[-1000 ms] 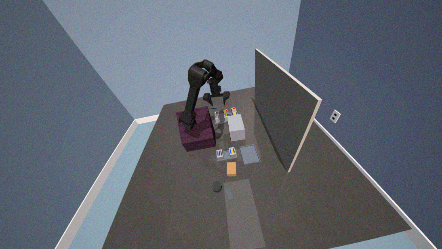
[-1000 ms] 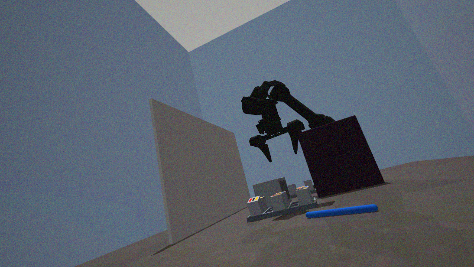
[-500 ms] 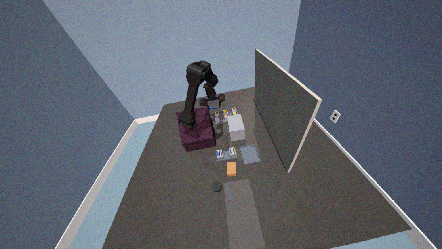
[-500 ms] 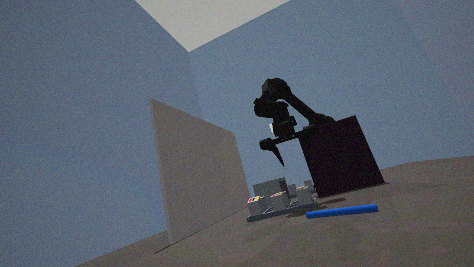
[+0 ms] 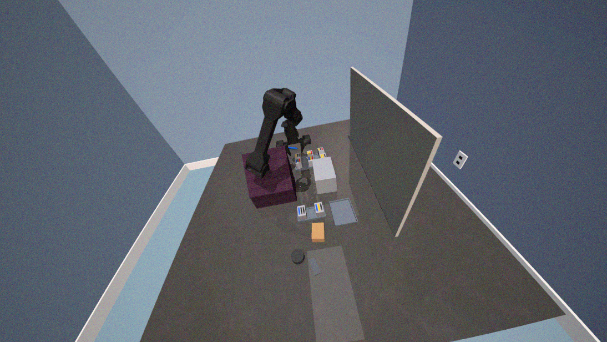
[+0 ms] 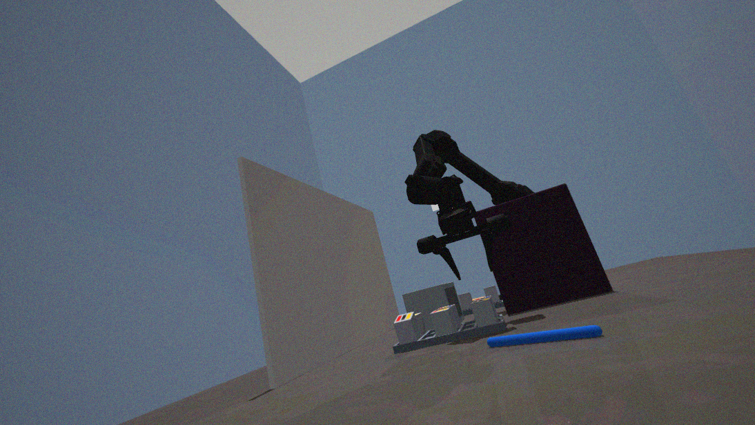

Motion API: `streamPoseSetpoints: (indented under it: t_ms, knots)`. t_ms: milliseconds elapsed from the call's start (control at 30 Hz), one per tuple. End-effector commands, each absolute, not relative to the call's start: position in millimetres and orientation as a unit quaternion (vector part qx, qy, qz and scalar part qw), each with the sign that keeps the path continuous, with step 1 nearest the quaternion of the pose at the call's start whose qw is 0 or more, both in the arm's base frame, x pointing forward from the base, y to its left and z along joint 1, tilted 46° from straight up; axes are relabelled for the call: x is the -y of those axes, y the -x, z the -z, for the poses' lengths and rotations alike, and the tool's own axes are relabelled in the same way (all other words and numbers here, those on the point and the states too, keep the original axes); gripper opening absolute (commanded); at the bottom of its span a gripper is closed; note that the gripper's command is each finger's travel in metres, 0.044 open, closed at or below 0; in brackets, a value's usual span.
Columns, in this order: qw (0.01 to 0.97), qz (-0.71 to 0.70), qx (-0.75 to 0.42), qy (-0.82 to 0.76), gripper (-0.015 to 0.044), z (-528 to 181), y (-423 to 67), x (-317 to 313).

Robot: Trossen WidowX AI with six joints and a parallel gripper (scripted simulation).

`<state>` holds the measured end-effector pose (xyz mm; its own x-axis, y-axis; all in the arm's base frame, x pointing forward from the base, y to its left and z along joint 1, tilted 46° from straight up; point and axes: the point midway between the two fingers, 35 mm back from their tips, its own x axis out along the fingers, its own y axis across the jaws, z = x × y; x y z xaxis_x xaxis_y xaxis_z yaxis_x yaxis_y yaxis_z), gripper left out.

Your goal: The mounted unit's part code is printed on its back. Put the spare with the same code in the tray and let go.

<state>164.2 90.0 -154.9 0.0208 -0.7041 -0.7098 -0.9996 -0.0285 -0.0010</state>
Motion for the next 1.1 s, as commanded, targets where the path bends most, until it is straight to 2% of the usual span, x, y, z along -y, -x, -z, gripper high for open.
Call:
streamPoseSetpoints:
  t_ms: [0,1067]
  knots:
    - [0.266,-0.276,-0.642,0.664,0.0300,158,-165,-87]
    - [0.266,-0.276,-0.642,0.664,0.0300,196,-168,-49]
